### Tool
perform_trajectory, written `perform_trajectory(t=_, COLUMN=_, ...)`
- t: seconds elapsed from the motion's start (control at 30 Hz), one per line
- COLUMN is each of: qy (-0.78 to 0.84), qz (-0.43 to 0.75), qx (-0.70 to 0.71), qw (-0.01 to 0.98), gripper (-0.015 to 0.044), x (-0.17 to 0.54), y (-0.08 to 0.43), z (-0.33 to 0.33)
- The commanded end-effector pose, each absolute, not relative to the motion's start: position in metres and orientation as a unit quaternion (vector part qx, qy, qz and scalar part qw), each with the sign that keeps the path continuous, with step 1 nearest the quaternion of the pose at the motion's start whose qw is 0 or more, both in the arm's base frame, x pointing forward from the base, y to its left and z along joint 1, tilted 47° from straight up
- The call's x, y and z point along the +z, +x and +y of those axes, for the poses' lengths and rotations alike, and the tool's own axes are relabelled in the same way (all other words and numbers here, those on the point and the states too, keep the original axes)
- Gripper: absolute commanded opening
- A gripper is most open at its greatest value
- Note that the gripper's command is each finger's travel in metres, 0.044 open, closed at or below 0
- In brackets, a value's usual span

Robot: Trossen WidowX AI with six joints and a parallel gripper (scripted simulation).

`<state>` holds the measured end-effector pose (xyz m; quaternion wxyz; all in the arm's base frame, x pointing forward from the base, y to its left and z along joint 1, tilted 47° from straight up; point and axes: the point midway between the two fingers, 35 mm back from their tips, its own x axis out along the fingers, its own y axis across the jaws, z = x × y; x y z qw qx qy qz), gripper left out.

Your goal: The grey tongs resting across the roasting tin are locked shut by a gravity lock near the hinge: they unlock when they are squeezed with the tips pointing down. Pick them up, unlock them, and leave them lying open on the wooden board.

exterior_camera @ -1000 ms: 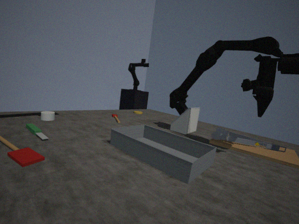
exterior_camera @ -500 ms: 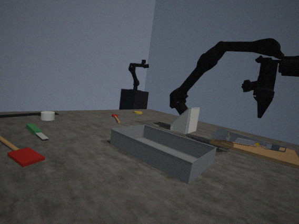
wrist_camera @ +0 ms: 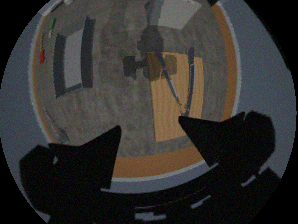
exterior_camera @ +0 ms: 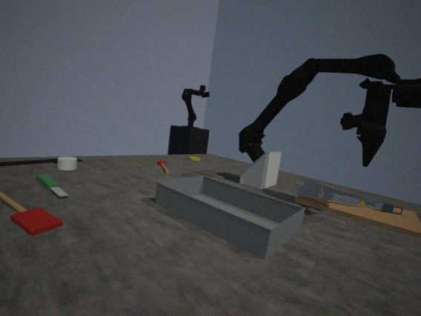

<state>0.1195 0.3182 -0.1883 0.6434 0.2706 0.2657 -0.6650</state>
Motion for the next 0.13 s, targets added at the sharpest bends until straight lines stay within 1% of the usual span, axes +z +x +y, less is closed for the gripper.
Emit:
perform_trajectory(t=0.0, qy=0.268, qz=0.267, qx=-0.663, qw=0.646, gripper=0.0440, x=-0.1877, y=0.1200, z=0.3180)
perform_trajectory(t=0.1, qy=0.268, qz=0.267, qx=-0.663, qw=0.646, gripper=0.0440, x=-0.1877, y=0.1200, z=0.3180)
